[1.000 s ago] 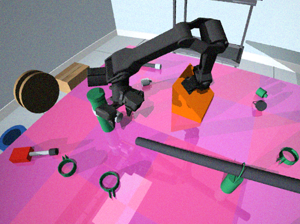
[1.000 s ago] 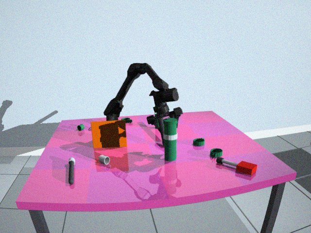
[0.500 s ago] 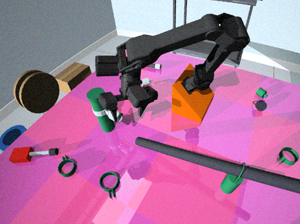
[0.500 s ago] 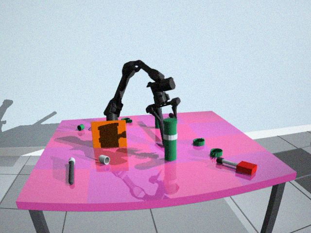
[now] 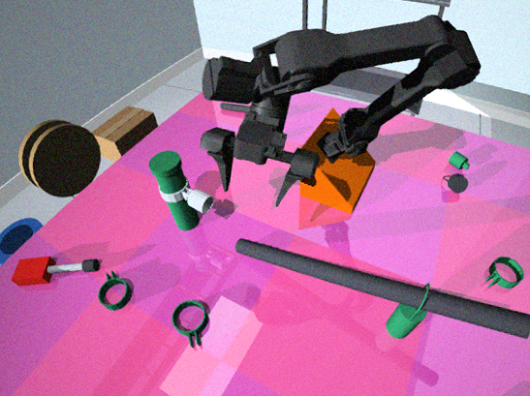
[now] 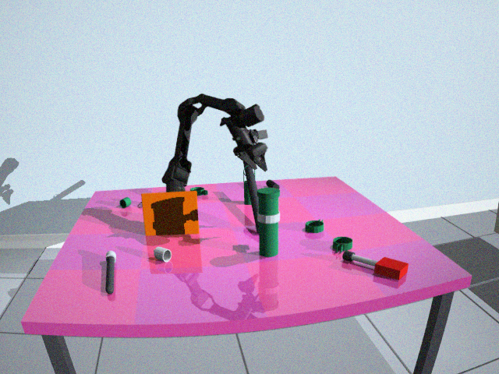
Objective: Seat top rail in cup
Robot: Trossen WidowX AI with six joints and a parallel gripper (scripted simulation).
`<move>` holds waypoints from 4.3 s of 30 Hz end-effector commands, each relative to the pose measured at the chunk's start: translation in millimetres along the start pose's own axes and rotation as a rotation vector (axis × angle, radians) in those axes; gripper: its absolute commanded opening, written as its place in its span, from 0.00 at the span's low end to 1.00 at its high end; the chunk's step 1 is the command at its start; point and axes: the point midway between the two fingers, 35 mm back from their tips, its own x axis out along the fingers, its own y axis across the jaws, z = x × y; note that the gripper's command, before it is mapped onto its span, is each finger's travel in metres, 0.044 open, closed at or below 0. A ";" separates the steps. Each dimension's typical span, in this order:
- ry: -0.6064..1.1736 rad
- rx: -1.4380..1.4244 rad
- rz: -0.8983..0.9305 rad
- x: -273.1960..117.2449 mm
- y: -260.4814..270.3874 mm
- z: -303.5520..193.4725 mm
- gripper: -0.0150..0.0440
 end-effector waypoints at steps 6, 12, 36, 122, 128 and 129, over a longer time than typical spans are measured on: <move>-0.043 0.280 0.010 -12.7 23.3 2.6 1.00; -0.013 0.373 0.019 -7.7 25.3 2.8 1.00; 0.454 1.817 -0.317 66.3 65.7 -7.6 1.00; 0.456 1.817 -0.312 158.5 81.0 -53.1 0.25; 0.388 1.790 -0.387 141.8 63.4 -45.4 0.25; 0.370 1.783 -0.409 136.7 58.6 -43.6 0.25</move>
